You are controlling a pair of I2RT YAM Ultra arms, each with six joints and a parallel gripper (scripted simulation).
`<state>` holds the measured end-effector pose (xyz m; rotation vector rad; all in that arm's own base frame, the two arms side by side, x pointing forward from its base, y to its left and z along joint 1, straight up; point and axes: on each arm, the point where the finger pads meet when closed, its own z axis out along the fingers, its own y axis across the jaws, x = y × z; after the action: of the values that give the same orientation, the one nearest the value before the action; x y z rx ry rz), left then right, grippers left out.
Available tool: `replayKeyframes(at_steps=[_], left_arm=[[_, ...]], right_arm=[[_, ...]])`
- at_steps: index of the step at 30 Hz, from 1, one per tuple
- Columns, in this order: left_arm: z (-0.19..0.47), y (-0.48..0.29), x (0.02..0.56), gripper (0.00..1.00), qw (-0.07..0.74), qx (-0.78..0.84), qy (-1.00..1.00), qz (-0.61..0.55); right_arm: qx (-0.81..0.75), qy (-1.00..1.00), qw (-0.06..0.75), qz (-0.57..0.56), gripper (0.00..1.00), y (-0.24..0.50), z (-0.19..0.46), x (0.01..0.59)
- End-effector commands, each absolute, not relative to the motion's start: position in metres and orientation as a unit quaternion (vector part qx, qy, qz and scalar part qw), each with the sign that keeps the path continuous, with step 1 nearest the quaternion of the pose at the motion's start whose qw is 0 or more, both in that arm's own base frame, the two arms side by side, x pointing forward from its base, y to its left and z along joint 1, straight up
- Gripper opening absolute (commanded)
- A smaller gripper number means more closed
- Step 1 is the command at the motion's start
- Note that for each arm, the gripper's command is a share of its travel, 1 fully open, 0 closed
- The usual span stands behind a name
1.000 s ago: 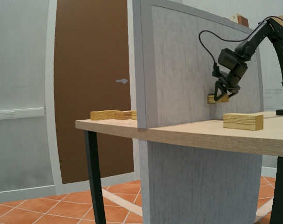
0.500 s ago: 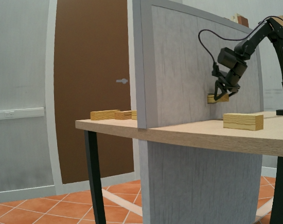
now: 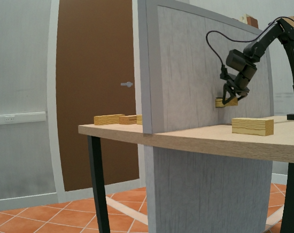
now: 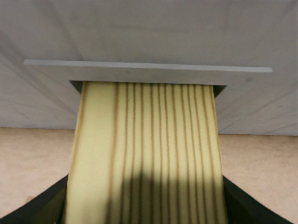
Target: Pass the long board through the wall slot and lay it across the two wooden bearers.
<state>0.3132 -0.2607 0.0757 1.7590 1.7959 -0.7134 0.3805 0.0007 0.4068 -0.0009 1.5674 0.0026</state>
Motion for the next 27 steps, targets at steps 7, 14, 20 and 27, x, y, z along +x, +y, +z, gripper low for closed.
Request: replayKeyframes(at_steps=[7,14,20,27], left_arm=[[0.123,-0.284,0.326,0.0,0.326,0.656,0.623,-0.275],[0.109,-0.28,0.326,0.0,0.305,0.656,0.638,-0.264],[0.109,-0.28,0.325,0.0,0.305,0.656,0.638,-0.264],[0.109,-0.28,0.325,0.0,0.305,0.656,0.638,-0.264]], right_arm=[[-0.006,0.683,0.73,0.008,1.0,0.006,0.433,0.381],[-0.006,0.683,0.73,0.008,0.76,0.006,0.433,0.381],[-0.033,0.72,0.693,0.011,0.76,0.016,0.4,0.393],[-0.224,0.755,0.615,0.019,0.76,0.074,0.342,0.414]])
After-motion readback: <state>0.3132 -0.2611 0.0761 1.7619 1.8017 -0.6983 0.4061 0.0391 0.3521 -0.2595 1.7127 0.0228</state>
